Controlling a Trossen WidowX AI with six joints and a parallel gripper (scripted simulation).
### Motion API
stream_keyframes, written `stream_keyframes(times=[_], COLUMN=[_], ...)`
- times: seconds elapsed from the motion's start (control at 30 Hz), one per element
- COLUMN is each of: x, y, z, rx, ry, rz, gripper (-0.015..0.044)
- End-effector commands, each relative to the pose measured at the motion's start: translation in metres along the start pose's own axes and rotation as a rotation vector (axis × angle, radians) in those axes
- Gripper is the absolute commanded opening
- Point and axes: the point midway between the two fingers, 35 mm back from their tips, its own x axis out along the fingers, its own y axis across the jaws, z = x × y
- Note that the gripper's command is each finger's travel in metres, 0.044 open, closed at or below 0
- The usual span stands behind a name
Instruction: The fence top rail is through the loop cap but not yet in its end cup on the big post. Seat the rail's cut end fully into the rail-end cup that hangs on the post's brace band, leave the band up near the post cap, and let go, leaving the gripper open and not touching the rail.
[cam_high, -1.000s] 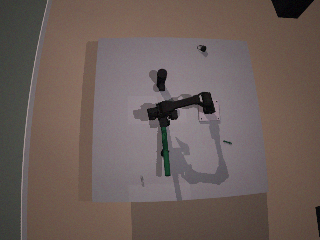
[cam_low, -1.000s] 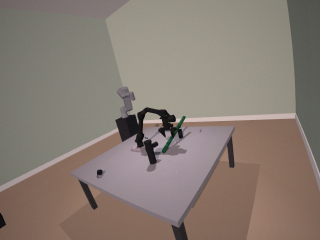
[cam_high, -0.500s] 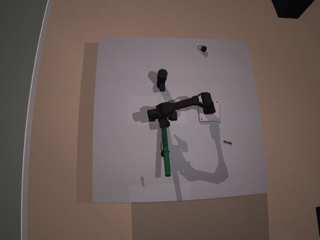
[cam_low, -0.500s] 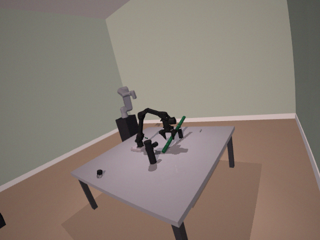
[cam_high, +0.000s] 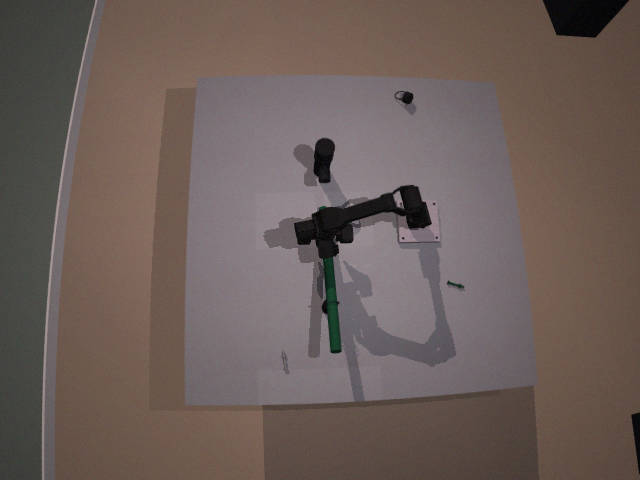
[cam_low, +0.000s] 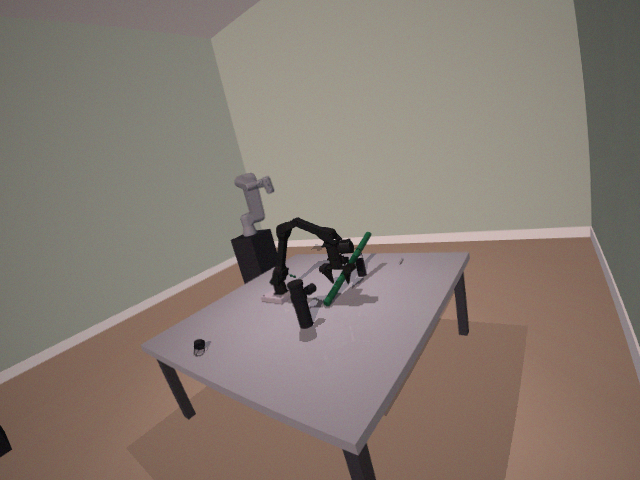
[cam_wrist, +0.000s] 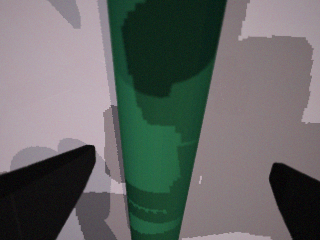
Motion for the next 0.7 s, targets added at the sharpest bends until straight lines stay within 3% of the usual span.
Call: stream_keyframes(times=[0.0, 0.47, 0.67], x=[0.009, 0.027, 0.027], y=[0.001, 0.003, 0.003], z=[-0.001, -0.002, -0.002], rx=[0.004, 0.004, 0.004], ry=[0.007, 0.007, 0.007], rz=[0.006, 0.007, 0.007], gripper=[0.0440, 0.0440, 0.0282])
